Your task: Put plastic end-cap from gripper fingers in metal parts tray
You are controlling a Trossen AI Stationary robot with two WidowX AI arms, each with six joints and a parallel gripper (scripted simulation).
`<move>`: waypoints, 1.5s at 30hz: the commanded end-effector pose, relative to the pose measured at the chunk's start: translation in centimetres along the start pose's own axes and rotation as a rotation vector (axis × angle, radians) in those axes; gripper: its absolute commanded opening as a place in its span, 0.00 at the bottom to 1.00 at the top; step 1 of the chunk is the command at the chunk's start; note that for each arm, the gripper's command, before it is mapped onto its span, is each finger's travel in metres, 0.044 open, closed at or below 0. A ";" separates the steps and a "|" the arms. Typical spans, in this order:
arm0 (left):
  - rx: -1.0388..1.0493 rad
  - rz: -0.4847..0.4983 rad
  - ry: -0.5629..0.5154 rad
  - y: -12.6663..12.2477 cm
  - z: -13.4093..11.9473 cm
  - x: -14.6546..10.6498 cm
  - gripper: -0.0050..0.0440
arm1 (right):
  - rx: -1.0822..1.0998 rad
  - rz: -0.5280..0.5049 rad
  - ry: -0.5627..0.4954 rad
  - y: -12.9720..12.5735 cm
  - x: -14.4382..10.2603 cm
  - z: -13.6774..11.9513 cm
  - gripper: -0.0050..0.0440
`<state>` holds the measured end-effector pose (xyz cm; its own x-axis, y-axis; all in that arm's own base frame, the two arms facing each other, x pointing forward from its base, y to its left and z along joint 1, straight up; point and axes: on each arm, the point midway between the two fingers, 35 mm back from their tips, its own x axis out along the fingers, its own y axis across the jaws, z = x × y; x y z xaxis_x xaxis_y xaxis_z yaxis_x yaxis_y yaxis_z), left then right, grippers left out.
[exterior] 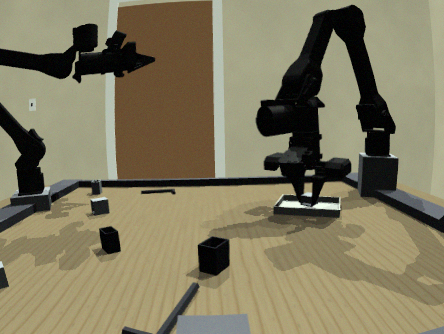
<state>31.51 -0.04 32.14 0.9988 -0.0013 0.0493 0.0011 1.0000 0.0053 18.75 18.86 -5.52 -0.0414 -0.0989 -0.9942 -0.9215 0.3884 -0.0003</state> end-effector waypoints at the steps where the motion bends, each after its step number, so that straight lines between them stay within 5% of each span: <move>1: 0.003 -0.002 -0.013 0.0 0.6 -0.1 0.10 | -0.004 -0.011 -0.011 -0.2 -0.2 0.3 0.10; 21: 0.003 -0.002 -0.013 0.0 0.6 -0.1 0.10 | -0.005 -0.012 -0.013 -0.2 0.7 0.5 0.10; 22: 0.003 -0.002 -0.013 0.0 0.6 -0.1 0.10 | -0.005 -0.013 -0.015 -0.2 0.4 0.5 0.51; 45: 0.003 -0.002 -0.013 0.0 0.6 -0.1 0.10 | -0.005 -0.013 -0.015 -0.2 0.4 0.5 0.51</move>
<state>31.51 -0.04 32.14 0.9988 -0.0013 0.0493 0.0011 1.0000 0.0053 18.70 18.82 -6.51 -0.0452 -0.1042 -0.9935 -0.9222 0.3868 0.0014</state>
